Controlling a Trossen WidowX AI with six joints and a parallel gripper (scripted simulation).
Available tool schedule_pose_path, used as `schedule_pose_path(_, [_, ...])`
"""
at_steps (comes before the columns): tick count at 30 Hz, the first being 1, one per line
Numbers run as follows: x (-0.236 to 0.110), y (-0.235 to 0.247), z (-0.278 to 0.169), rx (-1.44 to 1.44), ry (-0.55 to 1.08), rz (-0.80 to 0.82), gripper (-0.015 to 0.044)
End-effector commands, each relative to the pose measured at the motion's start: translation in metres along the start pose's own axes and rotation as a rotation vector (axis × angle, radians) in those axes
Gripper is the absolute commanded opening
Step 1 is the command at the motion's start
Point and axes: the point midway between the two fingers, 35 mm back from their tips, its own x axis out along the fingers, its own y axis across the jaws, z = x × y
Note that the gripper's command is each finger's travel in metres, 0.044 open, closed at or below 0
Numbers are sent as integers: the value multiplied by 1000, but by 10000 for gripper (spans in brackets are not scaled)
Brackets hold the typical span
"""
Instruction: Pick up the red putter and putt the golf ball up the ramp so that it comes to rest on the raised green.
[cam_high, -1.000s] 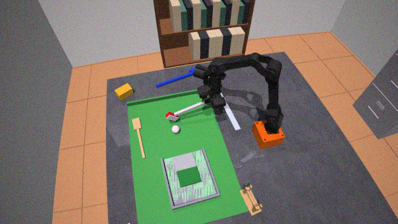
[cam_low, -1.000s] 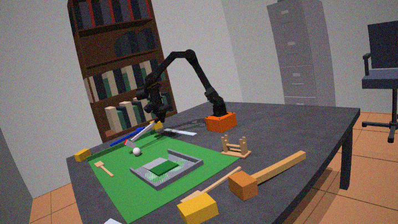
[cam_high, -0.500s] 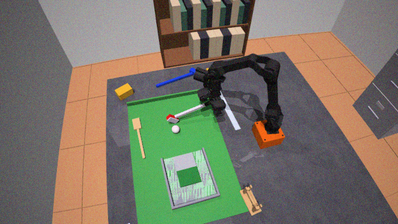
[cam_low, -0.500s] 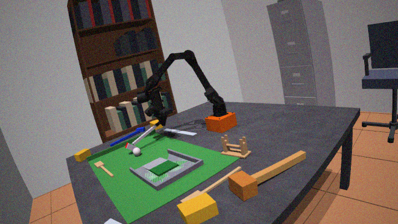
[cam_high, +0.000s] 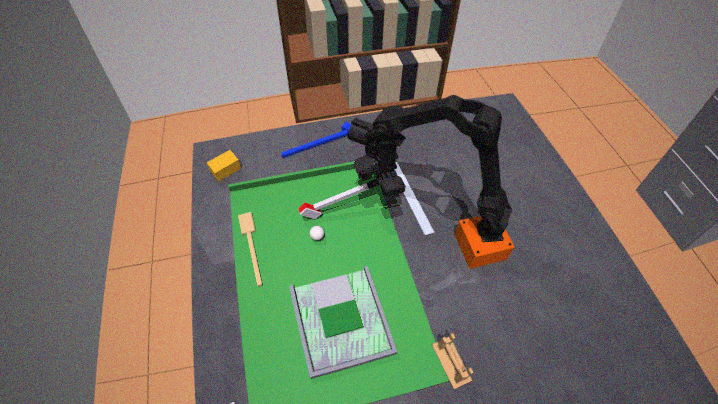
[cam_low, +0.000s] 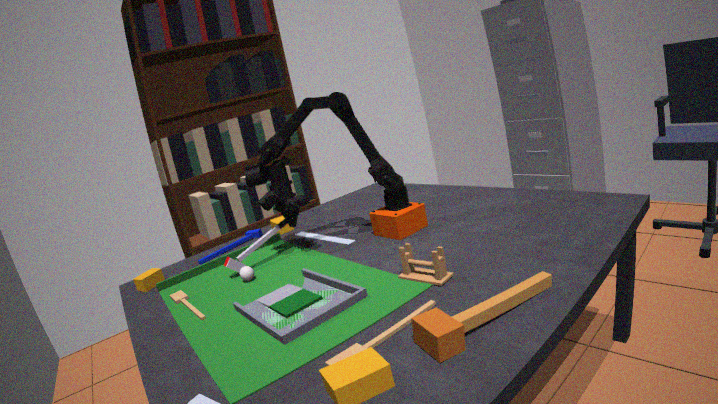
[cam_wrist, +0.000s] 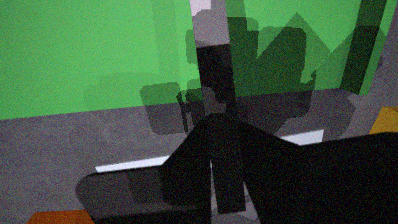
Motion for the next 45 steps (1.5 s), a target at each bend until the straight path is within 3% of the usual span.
schedule_pose_path(1, [0, -17, 0, 2, -4, -8, 0])
schedule_pose_path(11, [1, -13, -1, 8, -2, -4, 0])
schedule_pose_path(22, [1, 119, 1, 3, -5, 5, 0])
schedule_pose_path(29, [-4, 121, 1, 2, -5, 5, 0])
schedule_pose_path(40, [-58, 121, 0, 2, -5, 5, 0])
schedule_pose_path(45, [-49, 121, 0, -1, 2, 10, 0])
